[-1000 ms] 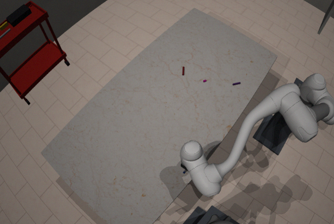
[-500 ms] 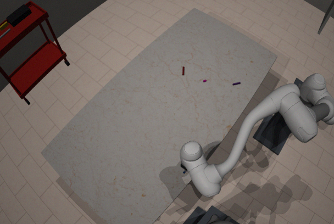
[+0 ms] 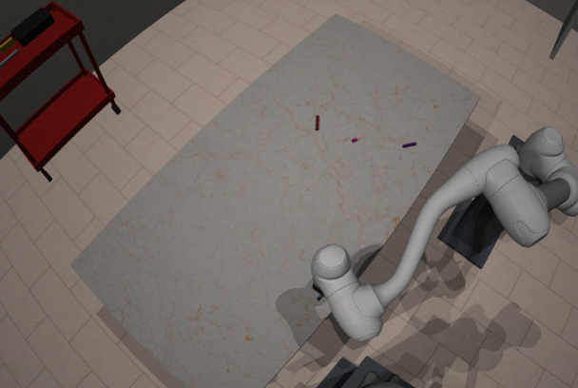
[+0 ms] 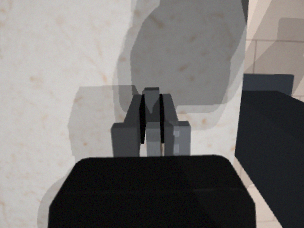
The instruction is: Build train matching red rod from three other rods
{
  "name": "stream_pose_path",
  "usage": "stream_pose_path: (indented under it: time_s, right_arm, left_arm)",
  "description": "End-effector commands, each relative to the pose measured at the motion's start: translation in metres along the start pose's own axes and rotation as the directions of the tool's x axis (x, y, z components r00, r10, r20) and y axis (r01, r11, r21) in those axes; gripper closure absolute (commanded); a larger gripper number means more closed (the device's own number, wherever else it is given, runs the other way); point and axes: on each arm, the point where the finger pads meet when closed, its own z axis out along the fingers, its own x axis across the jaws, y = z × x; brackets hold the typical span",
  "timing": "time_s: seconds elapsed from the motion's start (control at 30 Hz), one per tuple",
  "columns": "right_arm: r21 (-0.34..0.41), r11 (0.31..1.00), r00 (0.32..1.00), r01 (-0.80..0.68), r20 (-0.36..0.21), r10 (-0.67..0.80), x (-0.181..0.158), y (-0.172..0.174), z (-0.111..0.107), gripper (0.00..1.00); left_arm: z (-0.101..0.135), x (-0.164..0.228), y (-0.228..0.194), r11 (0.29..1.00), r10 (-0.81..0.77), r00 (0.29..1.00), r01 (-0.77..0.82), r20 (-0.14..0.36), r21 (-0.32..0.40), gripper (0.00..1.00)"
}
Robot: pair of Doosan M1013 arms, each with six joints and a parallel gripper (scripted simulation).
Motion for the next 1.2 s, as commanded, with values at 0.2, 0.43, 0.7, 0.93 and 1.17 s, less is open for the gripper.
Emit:
stream_pose_path:
  time_s: [0.2,0.43,0.7,0.93,1.17]
  right_arm:
    - [-0.002,1.000,1.000,0.000,0.001,0.000,0.000,0.001,-0.002,0.52]
    - [-0.002,1.000,1.000,0.000,0.001,0.000,0.000,0.001,-0.002,0.46]
    - [-0.002,1.000,1.000,0.000,0.001,0.000,0.000,0.001,-0.003,0.46]
    - [-0.002,1.000,1.000,0.000,0.001,0.000,0.000,0.000,-0.022,0.46]
    - [-0.002,1.000,1.000,0.000,0.001,0.000,0.000,0.000,-0.049,0.46]
  left_arm:
    - [0.000,0.000,0.000,1.000,0.000,1.000,0.000,0.000,-0.001,0.00]
    - [0.000,0.000,0.000,1.000,0.000,1.000,0.000,0.000,-0.001,0.00]
    - [0.000,0.000,0.000,1.000,0.000,1.000,0.000,0.000,-0.001,0.00]
    - [0.000,0.000,0.000,1.000,0.000,1.000,0.000,0.000,-0.001,0.00]
    - [0.000,0.000,0.000,1.000,0.000,1.000,0.000,0.000,-0.001,0.00]
